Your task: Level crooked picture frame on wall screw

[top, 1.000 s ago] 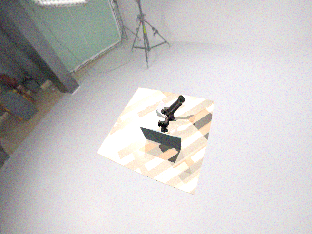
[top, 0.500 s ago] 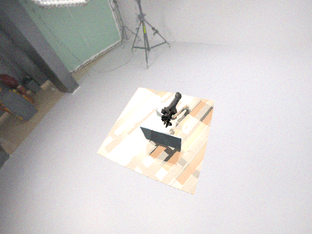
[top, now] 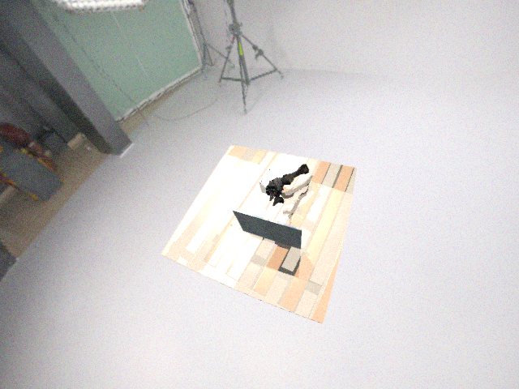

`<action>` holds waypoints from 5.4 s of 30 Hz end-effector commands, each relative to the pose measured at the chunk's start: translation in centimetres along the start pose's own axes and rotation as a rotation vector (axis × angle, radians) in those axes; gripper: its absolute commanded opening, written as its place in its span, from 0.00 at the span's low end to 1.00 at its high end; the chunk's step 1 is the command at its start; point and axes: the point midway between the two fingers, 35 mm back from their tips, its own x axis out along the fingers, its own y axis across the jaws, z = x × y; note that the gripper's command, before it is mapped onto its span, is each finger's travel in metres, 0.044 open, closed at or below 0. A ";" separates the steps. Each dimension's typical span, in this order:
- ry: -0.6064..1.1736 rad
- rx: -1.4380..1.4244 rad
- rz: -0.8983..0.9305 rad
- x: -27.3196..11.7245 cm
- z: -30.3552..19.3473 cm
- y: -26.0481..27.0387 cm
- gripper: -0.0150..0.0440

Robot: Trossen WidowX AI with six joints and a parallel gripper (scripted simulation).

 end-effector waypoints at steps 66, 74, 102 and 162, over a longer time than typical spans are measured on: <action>0.012 0.001 -0.005 -0.5 -0.6 0.5 0.69; 0.012 0.001 -0.005 -0.5 -0.6 0.5 0.69; 0.017 -0.104 0.000 -0.9 -0.4 -4.2 0.69; 0.022 -0.131 0.002 9.0 -0.5 -5.2 0.69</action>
